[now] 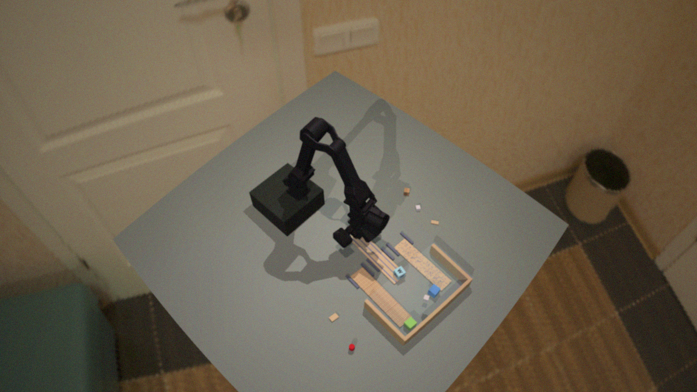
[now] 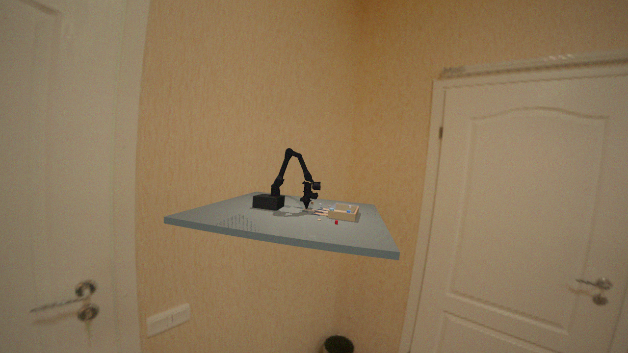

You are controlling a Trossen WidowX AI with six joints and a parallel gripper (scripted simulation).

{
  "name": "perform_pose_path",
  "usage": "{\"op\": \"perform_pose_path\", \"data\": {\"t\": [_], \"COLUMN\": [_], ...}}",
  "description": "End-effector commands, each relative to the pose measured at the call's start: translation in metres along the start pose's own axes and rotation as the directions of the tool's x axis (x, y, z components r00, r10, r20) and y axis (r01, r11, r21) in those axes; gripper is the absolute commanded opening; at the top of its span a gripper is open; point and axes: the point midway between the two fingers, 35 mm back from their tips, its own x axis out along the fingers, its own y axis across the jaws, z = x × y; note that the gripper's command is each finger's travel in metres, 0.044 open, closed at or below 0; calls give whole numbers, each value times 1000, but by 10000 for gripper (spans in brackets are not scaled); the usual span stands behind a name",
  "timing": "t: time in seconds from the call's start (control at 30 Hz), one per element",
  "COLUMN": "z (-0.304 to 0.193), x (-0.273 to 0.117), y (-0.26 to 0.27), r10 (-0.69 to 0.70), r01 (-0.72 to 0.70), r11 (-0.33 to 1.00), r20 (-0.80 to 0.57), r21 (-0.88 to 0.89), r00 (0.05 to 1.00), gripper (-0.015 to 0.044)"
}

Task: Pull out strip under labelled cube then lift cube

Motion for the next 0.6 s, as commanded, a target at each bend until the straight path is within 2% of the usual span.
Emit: {"op": "perform_pose_path", "data": {"t": [0.0, 0.57], "z": [-14, -39], "x": [4, 4], "y": [-1, -2], "r10": [-4, -4], "r01": [4, 4], "r11": [1000, 1000], "r20": [-26, -28], "r21": [4, 4], "r00": [1000, 1000], "gripper": [0, 0]}}
